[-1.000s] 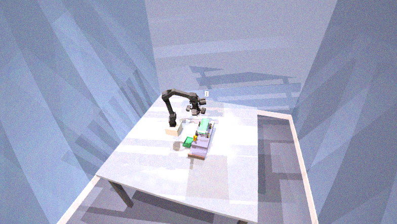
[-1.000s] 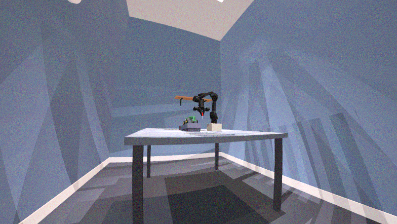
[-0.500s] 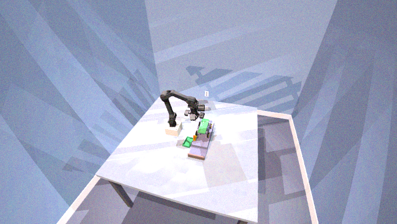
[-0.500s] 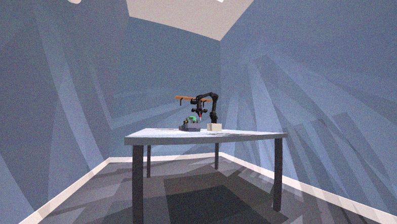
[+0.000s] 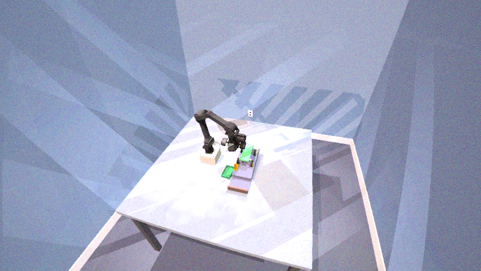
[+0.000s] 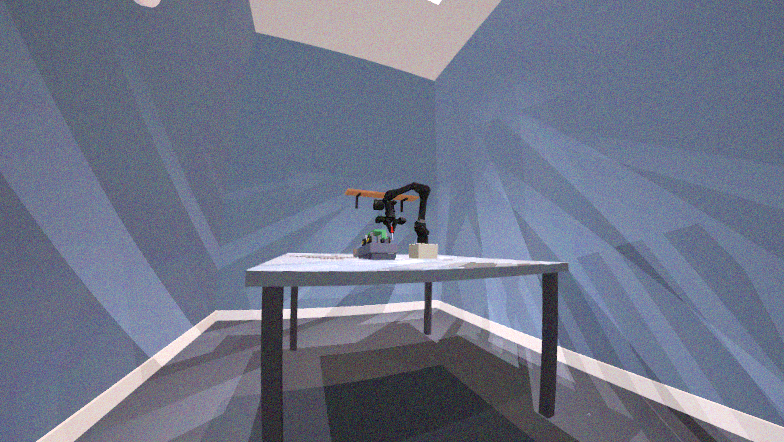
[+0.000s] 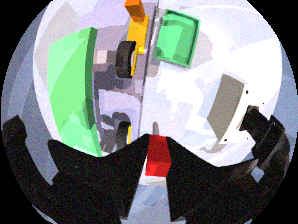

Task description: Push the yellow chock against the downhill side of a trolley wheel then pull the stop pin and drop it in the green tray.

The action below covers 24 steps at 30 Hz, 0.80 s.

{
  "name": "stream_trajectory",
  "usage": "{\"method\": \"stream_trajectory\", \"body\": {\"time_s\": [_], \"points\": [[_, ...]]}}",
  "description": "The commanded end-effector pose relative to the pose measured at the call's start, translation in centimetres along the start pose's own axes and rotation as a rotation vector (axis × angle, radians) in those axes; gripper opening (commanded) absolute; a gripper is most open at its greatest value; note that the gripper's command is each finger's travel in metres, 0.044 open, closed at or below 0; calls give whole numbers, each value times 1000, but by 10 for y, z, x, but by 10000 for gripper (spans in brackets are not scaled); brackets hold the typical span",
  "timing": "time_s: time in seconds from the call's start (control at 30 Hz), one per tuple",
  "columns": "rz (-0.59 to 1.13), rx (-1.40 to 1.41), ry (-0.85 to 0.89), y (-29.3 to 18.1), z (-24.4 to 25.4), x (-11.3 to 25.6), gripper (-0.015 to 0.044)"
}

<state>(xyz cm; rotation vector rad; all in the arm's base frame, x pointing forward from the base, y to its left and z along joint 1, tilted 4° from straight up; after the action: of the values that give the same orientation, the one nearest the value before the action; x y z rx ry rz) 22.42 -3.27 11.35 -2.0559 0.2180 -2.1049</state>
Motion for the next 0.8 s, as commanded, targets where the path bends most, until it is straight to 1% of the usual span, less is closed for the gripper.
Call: {"method": "stream_trajectory", "body": {"time_s": [0.0,0.77], "points": [[-3,3,-1,12,-3,2,0],[-10,3,-3,100,-23,15,0]]}}
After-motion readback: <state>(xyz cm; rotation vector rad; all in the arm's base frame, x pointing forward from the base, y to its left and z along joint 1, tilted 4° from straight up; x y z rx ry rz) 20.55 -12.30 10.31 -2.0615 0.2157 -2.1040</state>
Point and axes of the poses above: the point midway between the two fingers, 35 mm back from their tips, its own x axis back along the fingers, its own z axis across the jaws, y = z × x, the point moved 2 cm from there along x, back along the fingers, and after that the axes turned 11 degrees about x, right-handed, at the moved point
